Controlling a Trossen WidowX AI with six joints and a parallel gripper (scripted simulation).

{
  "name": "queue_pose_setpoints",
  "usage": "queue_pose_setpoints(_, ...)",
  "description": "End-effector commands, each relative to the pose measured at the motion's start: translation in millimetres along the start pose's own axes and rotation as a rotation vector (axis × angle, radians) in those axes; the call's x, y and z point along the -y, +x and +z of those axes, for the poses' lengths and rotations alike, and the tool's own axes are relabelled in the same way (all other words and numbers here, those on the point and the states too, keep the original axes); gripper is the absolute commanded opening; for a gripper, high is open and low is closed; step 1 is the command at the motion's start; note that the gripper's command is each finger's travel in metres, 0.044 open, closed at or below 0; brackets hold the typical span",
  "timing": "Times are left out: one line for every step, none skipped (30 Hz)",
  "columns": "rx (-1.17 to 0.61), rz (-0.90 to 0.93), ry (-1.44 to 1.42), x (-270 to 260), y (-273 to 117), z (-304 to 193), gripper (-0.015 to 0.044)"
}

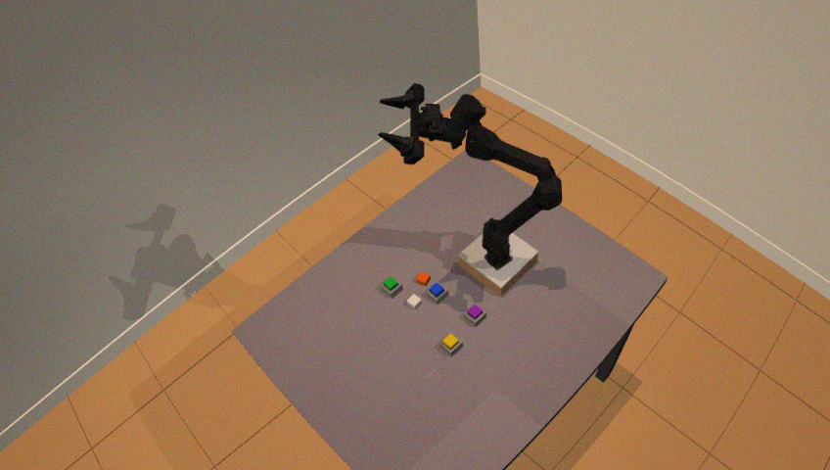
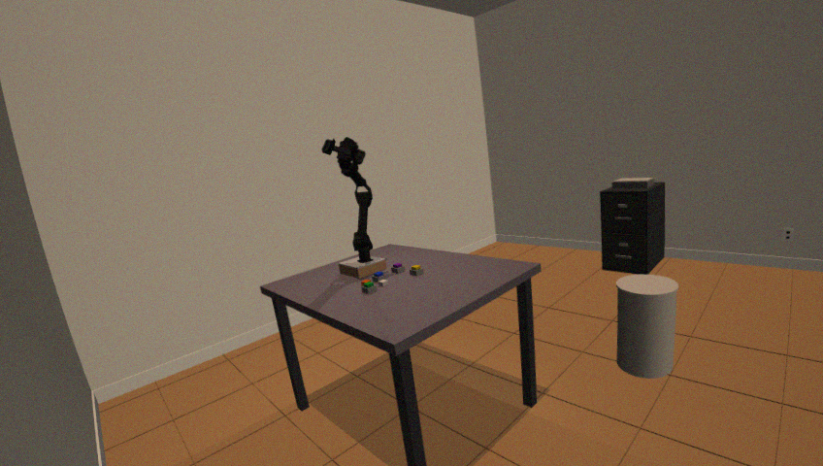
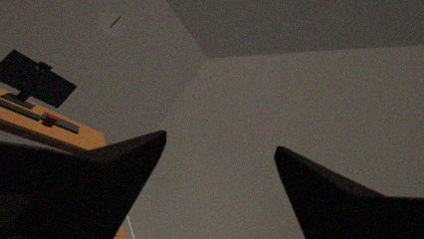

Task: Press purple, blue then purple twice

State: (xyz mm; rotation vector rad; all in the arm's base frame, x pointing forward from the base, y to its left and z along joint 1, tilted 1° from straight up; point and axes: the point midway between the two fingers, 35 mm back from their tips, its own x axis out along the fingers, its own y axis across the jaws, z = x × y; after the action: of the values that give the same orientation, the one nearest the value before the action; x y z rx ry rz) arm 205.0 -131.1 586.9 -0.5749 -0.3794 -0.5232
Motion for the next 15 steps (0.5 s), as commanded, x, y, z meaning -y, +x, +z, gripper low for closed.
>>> queue_pose_setpoints(-0.18,0.151,0.193,-52.9,10.7,-56.2,0.04)
queue_pose_setpoints(-0.226,0.191,0.235,-68.1,10.7,-68.0,0.04)
queue_pose_setpoints(-0.273,0.231,0.274,-83.7,9.7,-79.2,0.04)
queue_pose_setpoints(-0.32,0.271,0.311,-99.6,7.6,-89.9,0.04)
queue_pose_setpoints(-0.369,0.311,0.345,-115.9,4.5,-100.1,0.04)
queue_pose_setpoints(-0.419,0.351,0.377,-132.4,0.3,-109.8,0.04)
queue_pose_setpoints(-0.47,0.391,0.405,-148.8,-4.9,-118.9,0.04)
queue_pose_setpoints(-0.521,0.43,0.431,-165.2,-11.2,-127.5,0.04)
queue_pose_setpoints(-0.574,0.469,0.453,-181.5,-18.5,-135.6,0.04)
queue_pose_setpoints(-0.628,0.508,0.472,-197.5,-26.9,-143.1,0.04)
queue_pose_setpoints(-0.682,0.547,0.488,-213.1,-36.2,-150.3,0.04)
queue_pose_setpoints(-0.738,0.585,0.501,-228.4,-46.6,-156.9,0.04)
queue_pose_setpoints(-0.794,0.623,0.51,-243.2,-58.1,-163.2,0.04)
queue_pose_setpoints(-0.852,0.66,0.516,-257.4,-70.5,-169.0,0.04)
queue_pose_setpoints(-0.91,0.697,0.518,-270.9,-83.8,-174.5,0.04)
